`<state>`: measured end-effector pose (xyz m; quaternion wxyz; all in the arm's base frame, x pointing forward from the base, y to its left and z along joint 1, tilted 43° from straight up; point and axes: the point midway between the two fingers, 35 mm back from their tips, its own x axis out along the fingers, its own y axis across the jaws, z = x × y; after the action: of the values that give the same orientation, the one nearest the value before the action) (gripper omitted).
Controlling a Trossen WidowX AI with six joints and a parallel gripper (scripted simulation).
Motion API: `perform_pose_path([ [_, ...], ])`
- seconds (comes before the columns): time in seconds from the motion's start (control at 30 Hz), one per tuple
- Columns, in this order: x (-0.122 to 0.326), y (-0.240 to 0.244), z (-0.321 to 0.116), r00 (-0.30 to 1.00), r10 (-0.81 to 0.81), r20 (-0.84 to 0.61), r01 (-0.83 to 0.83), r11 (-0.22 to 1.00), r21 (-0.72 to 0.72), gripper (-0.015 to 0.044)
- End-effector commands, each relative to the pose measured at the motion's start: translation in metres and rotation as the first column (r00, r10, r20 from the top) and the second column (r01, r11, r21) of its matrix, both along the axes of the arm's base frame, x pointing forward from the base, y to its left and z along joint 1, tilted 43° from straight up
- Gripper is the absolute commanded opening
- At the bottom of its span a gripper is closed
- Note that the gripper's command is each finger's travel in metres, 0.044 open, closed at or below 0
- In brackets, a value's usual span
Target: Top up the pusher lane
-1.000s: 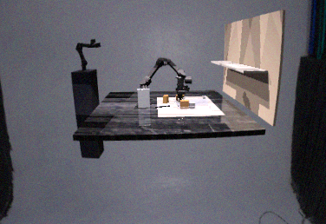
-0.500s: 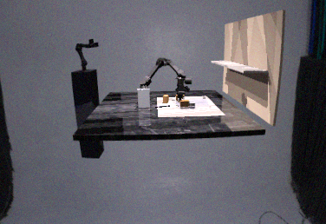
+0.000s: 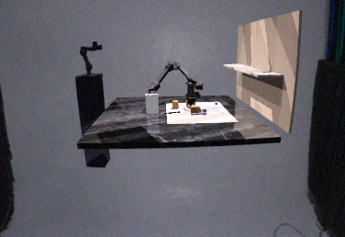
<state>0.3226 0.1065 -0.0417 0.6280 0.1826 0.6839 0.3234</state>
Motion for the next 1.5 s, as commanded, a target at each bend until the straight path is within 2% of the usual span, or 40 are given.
perform_pose_path([
  [0.0,0.0057,0.0025,0.0012,1.0,-0.004,0.022,0.004,1.0,0.012,0.0],
  [1.47,-0.0017,0.0034,-0.0016,1.0,-0.004,0.022,0.004,1.0,0.012,0.0],
])
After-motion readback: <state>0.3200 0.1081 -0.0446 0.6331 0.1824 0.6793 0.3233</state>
